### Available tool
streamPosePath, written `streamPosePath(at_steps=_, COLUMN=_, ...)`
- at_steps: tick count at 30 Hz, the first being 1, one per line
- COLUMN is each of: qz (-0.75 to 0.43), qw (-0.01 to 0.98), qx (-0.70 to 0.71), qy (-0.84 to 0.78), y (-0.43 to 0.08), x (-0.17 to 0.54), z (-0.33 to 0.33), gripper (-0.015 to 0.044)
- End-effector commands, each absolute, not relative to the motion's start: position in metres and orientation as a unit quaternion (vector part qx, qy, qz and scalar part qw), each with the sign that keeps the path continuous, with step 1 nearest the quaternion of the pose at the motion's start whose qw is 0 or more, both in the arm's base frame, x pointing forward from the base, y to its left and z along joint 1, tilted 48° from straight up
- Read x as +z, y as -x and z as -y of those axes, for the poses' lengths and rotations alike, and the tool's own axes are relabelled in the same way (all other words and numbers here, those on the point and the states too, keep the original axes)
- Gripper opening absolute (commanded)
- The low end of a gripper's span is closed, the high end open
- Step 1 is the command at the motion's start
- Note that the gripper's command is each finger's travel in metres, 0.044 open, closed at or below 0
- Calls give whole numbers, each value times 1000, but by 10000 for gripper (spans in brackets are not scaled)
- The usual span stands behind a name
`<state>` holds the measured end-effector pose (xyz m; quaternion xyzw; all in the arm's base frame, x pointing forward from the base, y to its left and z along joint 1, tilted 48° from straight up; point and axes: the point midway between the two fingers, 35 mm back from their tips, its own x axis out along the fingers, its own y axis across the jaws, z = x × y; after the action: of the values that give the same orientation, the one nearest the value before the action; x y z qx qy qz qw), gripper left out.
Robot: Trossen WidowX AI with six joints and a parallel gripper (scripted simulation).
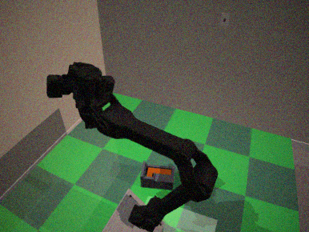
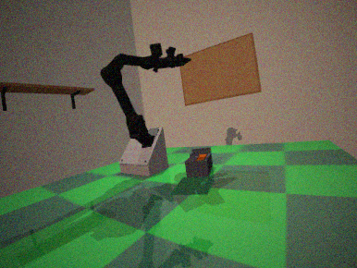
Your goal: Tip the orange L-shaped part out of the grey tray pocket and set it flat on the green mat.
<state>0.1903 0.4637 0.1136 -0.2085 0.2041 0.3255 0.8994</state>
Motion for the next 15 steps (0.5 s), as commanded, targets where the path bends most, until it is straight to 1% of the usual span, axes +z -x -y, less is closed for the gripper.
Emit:
streamPosePath(at_steps=1, qz=-279, qw=891, qx=255, qy=250, y=-231, x=67, z=-419, gripper=180)
streamPosePath(at_steps=8, qz=-395, qw=860, qx=133, qy=296, y=-277, x=12, z=-332, gripper=180)
streamPosePath(at_steps=15, qz=-516, qw=793, qx=-3, qy=324, y=-296, x=-28, z=-228, gripper=180)
